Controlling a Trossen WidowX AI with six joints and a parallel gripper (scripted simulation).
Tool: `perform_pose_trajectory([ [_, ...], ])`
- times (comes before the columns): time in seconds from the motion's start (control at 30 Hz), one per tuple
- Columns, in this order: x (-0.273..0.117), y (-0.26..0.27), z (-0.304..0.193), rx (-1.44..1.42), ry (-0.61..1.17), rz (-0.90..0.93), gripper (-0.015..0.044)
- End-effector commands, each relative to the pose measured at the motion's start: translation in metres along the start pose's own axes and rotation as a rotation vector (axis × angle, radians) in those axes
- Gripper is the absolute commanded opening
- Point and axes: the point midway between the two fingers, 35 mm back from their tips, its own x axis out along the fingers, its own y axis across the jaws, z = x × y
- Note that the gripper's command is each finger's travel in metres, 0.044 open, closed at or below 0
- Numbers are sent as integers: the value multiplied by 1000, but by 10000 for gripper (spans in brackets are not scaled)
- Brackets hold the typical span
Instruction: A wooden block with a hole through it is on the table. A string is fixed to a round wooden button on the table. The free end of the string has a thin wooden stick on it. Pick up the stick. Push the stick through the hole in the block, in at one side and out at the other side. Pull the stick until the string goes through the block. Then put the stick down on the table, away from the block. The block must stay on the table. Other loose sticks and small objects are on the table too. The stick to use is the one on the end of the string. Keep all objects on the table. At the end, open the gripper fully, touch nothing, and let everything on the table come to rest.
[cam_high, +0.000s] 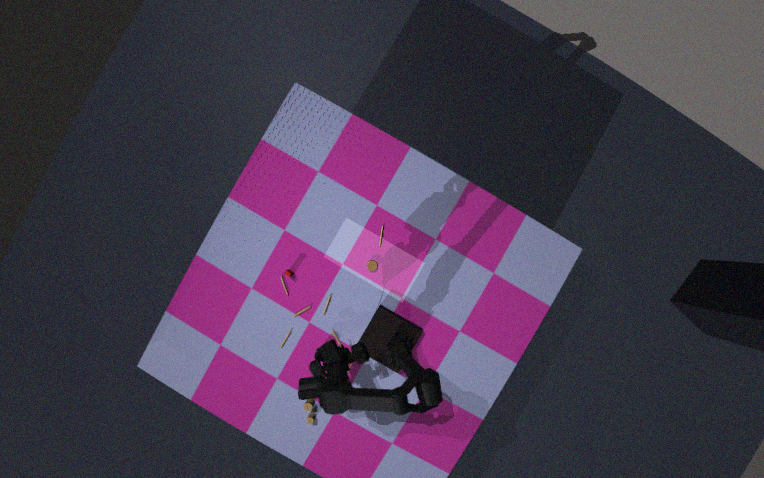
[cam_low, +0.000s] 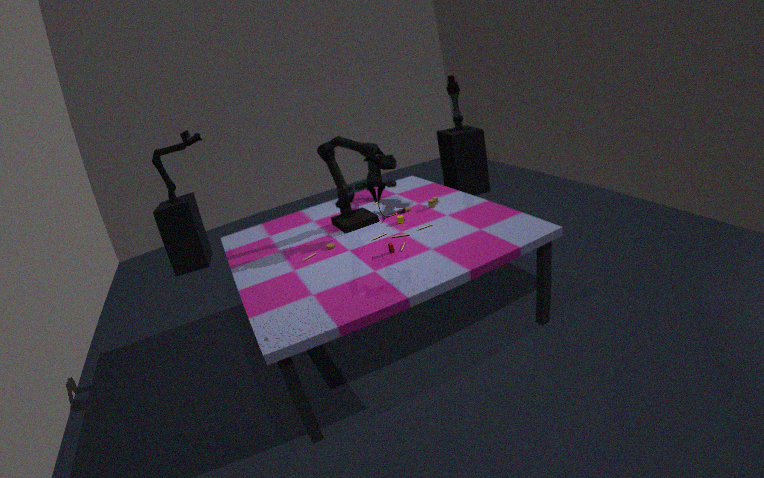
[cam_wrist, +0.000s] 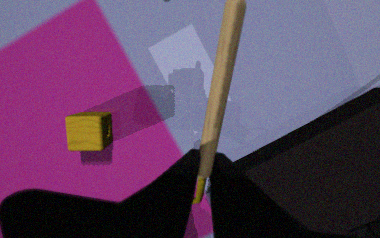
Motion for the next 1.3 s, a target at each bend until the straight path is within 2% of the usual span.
perform_pose_trajectory([
  [0.0, -7, 2, -1, 5, -21, 12, 0],
  [0.67, -27, 5, -12, 6, -83, 45, 0],
  [1.13, -27, 3, -11, -385, -90, 152, 0],
  [1.27, -27, 3, -11, -405, -92, 158, 0],
])
